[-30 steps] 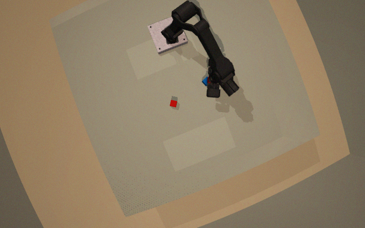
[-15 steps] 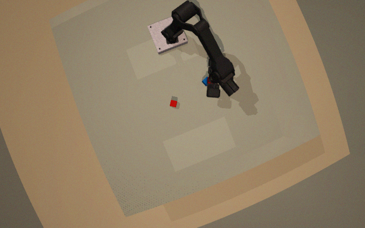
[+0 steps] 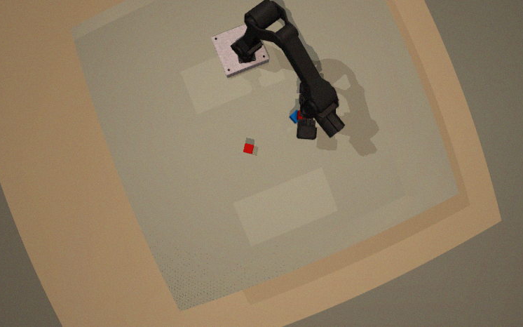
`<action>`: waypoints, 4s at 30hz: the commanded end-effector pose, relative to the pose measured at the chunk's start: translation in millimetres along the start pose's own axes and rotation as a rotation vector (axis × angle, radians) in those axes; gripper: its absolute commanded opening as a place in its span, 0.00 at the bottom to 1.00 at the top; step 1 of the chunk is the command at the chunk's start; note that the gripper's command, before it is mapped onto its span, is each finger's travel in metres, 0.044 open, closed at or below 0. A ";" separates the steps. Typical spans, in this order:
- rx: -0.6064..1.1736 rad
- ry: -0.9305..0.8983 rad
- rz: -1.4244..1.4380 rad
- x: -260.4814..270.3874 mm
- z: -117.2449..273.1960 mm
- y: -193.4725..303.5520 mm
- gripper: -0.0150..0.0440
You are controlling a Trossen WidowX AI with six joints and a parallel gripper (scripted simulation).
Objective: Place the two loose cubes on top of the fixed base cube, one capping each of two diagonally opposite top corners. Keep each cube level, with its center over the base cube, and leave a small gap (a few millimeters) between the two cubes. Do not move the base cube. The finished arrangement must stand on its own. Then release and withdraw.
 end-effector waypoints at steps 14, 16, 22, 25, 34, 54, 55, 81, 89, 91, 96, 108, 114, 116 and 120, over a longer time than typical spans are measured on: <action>-0.011 0.006 -0.276 -30.9 16.0 19.1 0.70; -0.015 0.009 -0.416 -45.8 19.9 30.5 0.70; -0.030 0.014 -0.835 -86.7 31.4 70.5 0.70; -0.030 0.014 -1.004 -101.2 35.7 88.4 0.70; -0.008 0.017 -1.597 -141.9 49.9 157.7 0.70; -0.002 0.018 -1.733 -150.0 -4.4 175.8 0.70; -0.002 0.018 -1.733 -149.7 -8.1 175.9 0.70; -0.002 0.018 -1.733 -150.3 -41.5 176.2 0.70; -0.002 0.018 -1.733 -150.1 -54.5 176.4 0.70; -0.002 0.018 -1.733 -150.0 -56.6 176.5 0.70; -0.002 0.018 -1.733 -150.0 -56.9 176.5 0.53; -0.002 0.018 -1.733 -152.5 -40.3 175.6 0.43; -0.002 0.018 -1.733 -154.2 -21.6 174.9 0.43; -0.003 0.018 -1.733 -154.5 -15.4 174.7 0.43; -0.003 0.018 -1.733 -154.6 -2.8 174.4 0.43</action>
Point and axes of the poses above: the point midway between the two fingers, 35 mm back from their tips, its own z axis back along the fingers, its own x axis across the jaws, y = z × x, the point moved 8 cm from there along z, back along the fingers, and after that the axes turned 5 degrees about -z, right-handed, at the moved point
